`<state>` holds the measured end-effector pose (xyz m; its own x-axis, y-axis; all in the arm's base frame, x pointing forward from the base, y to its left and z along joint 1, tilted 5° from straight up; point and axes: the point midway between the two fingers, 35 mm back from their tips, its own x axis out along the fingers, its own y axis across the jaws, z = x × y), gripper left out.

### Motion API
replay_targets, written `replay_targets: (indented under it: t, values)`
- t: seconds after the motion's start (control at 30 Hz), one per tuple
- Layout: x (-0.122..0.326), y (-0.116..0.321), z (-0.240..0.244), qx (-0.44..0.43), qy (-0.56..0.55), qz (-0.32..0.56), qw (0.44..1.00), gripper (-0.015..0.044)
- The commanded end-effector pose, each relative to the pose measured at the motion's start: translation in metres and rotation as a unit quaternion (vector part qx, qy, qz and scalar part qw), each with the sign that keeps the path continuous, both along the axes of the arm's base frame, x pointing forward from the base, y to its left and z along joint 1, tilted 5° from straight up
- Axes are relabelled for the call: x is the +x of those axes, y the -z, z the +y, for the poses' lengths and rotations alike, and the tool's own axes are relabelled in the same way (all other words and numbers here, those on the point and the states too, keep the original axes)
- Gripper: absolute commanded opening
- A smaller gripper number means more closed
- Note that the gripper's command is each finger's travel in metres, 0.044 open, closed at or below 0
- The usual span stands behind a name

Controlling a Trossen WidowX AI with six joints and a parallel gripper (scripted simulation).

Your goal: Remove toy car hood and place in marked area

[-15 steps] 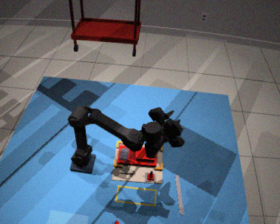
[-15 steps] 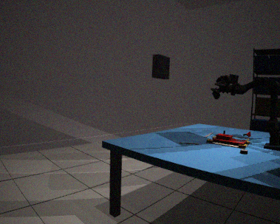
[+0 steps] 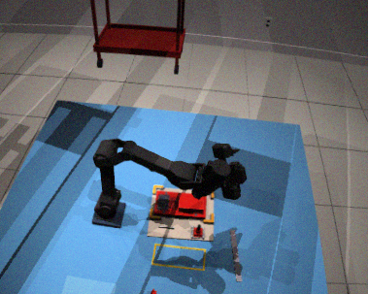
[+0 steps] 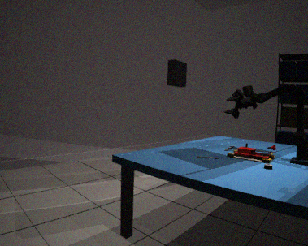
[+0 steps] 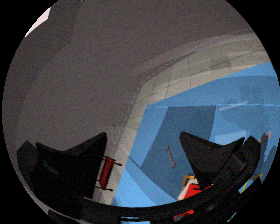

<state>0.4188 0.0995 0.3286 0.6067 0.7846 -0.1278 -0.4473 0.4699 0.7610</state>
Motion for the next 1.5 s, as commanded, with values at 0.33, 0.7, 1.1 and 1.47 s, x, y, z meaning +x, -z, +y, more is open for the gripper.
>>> replay_targets:
  t: [0.33,0.7,1.1,1.47]
  values:
    - [-0.041,0.136,0.021,-0.296,0.066,0.246,0.920,0.0440]
    - [-0.115,0.174,-0.001,-0.527,0.008,0.346,0.776,0.0440]
    - [-0.113,0.173,0.000,-0.527,0.008,0.346,0.776,0.0440]
    - [-0.110,0.176,0.000,-0.527,0.008,0.346,0.776,0.0440]
